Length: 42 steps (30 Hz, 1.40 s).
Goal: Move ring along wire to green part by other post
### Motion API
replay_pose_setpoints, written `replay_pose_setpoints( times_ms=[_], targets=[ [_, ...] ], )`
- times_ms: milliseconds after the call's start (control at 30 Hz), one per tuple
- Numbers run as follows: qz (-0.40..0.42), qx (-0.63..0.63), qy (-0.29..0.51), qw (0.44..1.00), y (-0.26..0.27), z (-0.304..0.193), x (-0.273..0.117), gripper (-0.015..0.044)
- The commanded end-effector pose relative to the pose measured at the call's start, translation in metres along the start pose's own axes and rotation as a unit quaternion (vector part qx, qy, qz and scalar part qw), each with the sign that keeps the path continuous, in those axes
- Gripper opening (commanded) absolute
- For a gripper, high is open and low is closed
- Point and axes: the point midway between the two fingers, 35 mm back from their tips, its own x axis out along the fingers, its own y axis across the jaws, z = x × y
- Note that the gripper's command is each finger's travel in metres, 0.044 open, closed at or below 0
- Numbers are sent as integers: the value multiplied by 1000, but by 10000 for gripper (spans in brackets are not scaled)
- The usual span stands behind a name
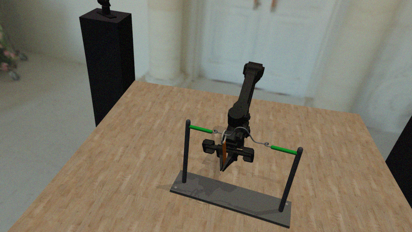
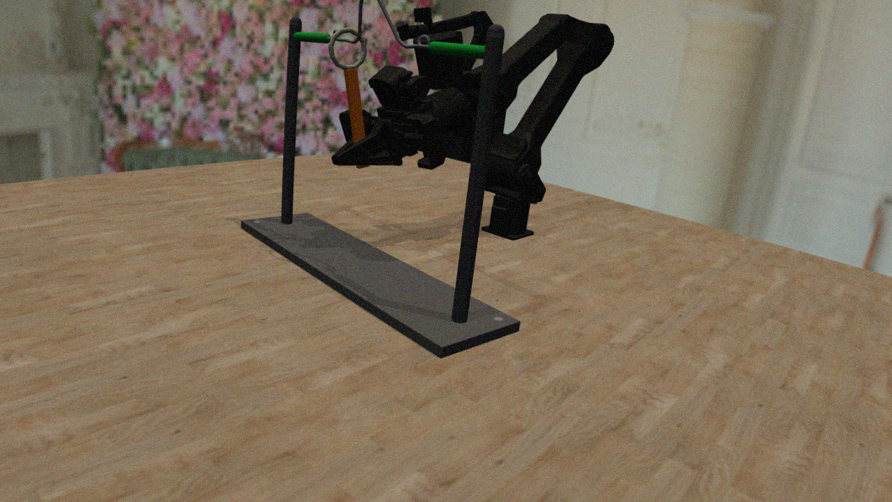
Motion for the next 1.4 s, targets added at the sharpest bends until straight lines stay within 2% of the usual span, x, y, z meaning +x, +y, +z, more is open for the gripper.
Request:
replay_pose_setpoints(
  times_ms=[0, 367, 800, 1200, 1367],
  targets=[
    [4, 42, 19, 999, 15, 7, -9, -150],
    [40, 193, 91, 976, 62, 15, -28, -150],
    [126, 360, 194, 904, 104, 47, -61, -150],
    [205, 453, 249, 831, 120, 81, -84, -150],
    [220, 475, 247, 815, 125, 92, -86, -150]
  ],
)
